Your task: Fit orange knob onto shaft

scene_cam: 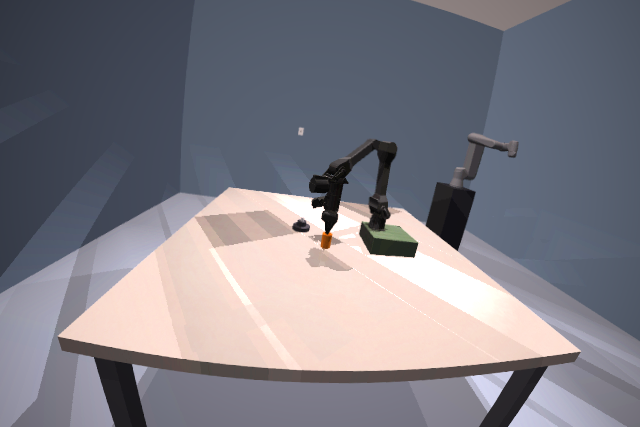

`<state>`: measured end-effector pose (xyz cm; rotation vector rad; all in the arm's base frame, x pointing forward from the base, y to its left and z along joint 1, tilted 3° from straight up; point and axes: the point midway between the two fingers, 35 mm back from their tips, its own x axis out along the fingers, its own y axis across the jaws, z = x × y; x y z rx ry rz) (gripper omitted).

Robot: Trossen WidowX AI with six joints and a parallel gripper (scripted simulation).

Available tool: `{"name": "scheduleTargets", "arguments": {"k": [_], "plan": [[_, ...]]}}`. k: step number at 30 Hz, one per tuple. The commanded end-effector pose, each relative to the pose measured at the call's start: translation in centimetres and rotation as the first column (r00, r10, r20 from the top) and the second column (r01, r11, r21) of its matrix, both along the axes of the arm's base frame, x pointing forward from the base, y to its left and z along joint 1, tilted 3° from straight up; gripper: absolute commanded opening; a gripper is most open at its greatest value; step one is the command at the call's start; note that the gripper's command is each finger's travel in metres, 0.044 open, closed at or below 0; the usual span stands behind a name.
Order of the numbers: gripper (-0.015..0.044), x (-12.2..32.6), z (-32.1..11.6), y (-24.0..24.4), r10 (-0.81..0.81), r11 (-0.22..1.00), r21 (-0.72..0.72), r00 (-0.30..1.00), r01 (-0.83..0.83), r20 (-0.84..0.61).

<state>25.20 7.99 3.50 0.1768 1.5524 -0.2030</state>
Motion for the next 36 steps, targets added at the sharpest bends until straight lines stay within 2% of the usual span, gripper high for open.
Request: {"name": "scheduleTargets", "arguments": {"k": [1,36], "plan": [[0.044,-0.2,-1.0,-0.2,0.002,1.0,-0.009,1.0,-0.002,-0.016],[0.044,-0.4,-6.6,-0.4,0.002,1.0,-0.009,1.0,-0.002,-0.016]]}}
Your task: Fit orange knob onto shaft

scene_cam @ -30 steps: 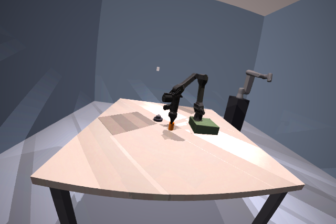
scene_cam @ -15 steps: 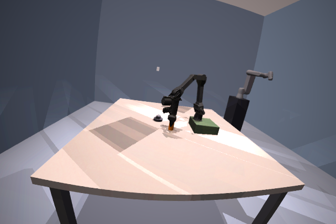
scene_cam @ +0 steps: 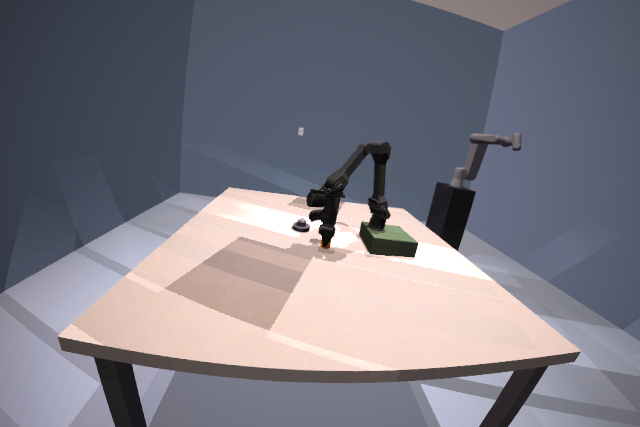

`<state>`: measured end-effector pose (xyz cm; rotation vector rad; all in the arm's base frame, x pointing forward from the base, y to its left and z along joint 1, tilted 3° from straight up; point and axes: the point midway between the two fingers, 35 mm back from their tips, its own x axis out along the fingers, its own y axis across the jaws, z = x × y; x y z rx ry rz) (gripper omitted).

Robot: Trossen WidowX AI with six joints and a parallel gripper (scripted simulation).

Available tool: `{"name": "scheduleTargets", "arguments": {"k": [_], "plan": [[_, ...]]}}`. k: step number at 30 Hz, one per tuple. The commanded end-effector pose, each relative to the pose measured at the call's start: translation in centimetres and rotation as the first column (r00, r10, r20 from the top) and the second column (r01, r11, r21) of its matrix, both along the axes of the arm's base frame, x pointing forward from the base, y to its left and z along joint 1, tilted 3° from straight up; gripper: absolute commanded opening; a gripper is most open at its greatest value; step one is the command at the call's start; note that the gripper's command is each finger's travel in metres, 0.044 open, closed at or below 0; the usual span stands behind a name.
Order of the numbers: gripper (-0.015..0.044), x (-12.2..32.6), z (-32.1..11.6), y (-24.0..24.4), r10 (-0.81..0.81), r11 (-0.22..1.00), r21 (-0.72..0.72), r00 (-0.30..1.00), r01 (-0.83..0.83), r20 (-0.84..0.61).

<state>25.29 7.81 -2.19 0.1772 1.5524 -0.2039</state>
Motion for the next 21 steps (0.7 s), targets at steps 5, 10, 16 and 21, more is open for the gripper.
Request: {"name": "scheduleTargets", "arguments": {"k": [5,10,16,21], "plan": [[0.044,-0.52,-1.31,-0.26,0.003,1.0,-0.009,1.0,-0.003,-0.016],[0.0309,-0.52,-1.31,-0.26,0.003,1.0,-0.009,1.0,-0.003,-0.016],[0.0171,-0.52,-1.31,-0.26,0.003,1.0,-0.009,1.0,-0.003,-0.016],[0.0137,-0.52,-1.31,-0.26,0.003,1.0,-0.009,1.0,-0.003,-0.016]]}}
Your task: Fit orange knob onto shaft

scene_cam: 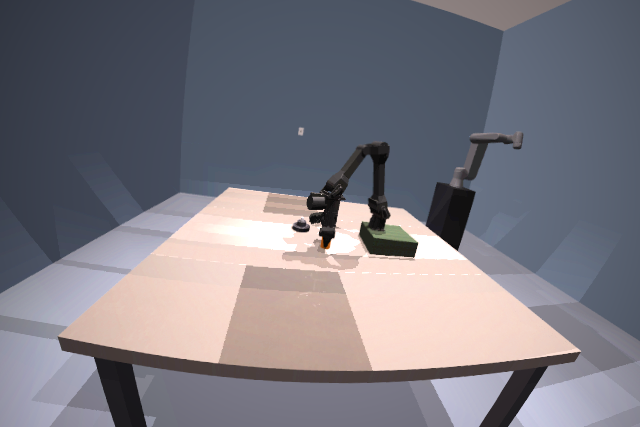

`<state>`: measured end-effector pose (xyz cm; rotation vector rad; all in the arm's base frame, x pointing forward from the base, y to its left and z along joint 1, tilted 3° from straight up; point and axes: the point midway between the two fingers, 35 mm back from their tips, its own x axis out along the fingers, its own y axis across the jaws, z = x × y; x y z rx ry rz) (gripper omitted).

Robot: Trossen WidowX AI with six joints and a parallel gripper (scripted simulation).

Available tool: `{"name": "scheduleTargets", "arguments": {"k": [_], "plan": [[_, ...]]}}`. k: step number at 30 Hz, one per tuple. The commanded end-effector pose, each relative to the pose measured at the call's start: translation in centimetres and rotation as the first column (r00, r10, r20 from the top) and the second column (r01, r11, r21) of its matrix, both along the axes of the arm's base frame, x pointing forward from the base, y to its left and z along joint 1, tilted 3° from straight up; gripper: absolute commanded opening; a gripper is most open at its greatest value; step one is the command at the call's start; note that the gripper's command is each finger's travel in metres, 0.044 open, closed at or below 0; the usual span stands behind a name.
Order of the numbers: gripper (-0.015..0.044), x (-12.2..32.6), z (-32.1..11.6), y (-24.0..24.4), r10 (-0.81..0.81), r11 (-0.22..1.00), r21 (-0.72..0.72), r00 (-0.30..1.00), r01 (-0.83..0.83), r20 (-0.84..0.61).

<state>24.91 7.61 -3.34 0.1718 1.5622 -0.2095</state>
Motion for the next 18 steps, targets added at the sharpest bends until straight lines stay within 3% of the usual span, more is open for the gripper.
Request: {"name": "scheduleTargets", "arguments": {"k": [1,6,18], "plan": [[0.0131,-0.1,-0.2,-0.1,0.003,1.0,-0.003,1.0,-0.003,-0.006],[0.0,0.3,1.4,0.1,0.003,1.0,-0.003,1.0,-0.003,-0.005],[0.0,0.8,9.8,0.5,0.003,1.0,-0.002,1.0,-0.003,-0.004]]}}
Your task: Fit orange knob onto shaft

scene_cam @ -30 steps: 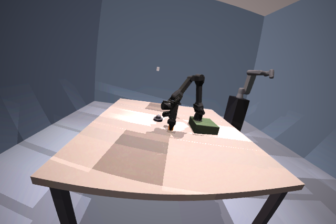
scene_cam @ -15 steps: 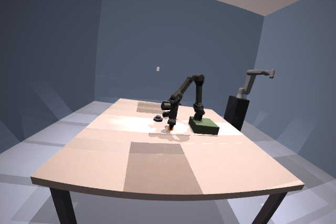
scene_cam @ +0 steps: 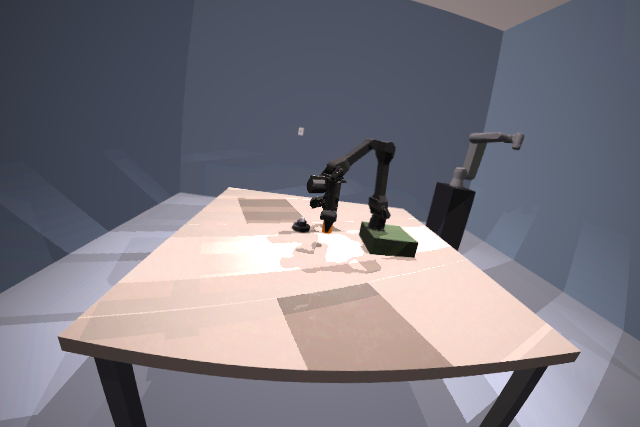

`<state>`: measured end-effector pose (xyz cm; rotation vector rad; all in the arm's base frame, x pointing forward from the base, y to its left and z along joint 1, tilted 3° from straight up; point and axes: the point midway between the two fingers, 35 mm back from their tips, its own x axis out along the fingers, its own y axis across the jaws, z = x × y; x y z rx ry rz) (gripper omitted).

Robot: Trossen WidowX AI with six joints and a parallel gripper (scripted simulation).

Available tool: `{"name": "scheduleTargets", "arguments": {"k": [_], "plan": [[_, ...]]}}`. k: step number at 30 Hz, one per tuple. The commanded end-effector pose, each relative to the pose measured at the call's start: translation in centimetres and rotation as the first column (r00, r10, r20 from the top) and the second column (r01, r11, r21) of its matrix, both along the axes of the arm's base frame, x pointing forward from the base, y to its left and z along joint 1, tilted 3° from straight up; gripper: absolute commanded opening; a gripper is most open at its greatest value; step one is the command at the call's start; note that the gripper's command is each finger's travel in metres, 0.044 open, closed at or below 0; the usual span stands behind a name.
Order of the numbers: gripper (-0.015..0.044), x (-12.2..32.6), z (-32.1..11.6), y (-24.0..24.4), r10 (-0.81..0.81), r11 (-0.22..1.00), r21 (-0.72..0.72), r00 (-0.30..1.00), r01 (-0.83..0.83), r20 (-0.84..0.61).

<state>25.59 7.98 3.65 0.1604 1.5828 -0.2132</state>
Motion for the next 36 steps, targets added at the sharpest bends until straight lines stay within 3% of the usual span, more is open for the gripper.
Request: {"name": "scheduleTargets", "arguments": {"k": [1,6,15,36], "plan": [[0.0,0.0,3.6,0.1,-0.003,1.0,0.005,1.0,0.003,0.017],[0.0,-0.6,6.8,-0.1,-0.003,1.0,0.005,1.0,0.003,0.016],[0.0,-0.5,6.8,-0.1,-0.002,0.999,0.035,1.0,0.001,0.02],[0.0,0.7,11.1,-0.9,-0.034,0.891,0.454,0.993,-0.023,0.117]]}}
